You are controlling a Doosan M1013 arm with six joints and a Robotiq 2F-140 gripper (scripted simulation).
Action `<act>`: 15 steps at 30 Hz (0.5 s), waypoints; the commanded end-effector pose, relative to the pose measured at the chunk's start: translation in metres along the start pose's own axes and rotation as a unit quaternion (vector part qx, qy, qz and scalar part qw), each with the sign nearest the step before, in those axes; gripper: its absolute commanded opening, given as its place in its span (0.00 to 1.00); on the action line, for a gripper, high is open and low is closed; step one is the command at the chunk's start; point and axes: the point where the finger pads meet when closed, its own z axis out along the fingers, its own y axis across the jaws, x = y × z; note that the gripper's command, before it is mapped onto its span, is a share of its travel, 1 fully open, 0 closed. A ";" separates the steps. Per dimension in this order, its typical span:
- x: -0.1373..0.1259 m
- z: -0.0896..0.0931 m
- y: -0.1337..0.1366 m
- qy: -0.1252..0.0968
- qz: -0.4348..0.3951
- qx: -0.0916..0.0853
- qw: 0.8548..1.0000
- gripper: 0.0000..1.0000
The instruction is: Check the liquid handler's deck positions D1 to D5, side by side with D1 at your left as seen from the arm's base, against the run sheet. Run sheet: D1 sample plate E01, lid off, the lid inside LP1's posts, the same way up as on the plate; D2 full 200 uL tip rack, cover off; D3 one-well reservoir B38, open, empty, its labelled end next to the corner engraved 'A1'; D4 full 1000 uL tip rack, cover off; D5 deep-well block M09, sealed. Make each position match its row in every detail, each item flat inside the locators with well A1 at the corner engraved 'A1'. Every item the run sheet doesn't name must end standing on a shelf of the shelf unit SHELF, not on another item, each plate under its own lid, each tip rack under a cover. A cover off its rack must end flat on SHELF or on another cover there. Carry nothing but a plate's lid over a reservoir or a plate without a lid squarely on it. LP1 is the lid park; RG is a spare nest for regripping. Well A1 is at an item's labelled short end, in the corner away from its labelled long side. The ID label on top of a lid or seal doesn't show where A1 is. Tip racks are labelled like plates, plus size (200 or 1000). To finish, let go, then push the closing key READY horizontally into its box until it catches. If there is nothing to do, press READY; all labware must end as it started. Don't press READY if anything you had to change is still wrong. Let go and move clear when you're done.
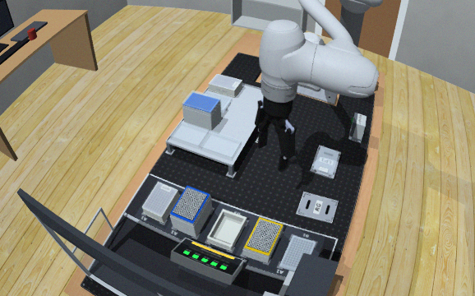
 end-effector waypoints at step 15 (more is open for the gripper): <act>0.036 -0.001 0.053 -0.001 -0.049 -0.001 0.999 0.66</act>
